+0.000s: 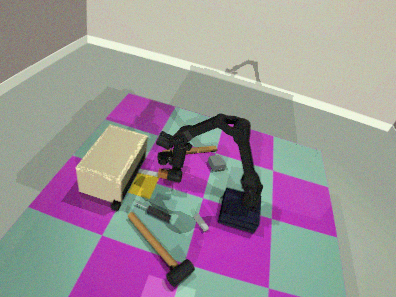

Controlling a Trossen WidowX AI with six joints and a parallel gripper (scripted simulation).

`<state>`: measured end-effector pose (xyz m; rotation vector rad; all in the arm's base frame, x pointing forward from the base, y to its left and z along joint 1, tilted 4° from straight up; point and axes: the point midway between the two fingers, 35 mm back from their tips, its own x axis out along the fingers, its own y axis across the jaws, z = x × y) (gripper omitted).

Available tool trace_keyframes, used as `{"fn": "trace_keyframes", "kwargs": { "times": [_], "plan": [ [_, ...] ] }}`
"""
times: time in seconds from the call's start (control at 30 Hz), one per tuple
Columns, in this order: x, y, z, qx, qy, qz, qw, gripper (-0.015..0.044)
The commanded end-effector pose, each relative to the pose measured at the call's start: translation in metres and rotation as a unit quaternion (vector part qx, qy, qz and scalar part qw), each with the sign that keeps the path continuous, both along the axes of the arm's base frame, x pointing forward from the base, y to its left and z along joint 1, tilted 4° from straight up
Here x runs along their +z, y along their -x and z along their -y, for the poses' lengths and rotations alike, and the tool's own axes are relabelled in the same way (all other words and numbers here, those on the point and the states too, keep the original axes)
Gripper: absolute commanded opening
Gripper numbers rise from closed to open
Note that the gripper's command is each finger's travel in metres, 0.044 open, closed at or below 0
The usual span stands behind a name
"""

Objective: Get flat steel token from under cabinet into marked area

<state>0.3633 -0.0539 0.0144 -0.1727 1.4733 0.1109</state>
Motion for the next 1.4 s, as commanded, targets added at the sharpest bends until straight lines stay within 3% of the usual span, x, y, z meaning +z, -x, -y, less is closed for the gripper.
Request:
{"fn": "trace_keyframes", "kwargs": {
  "times": [0.0, 1.37],
  "plan": [
    [-0.001, 0.006, 0.001, 0.003, 0.000, -0.001, 1.000, 0.0000],
    [-0.006, 0.050, 0.011, 0.003, 0.000, -0.002, 1.000, 0.0000]
  ]
}}
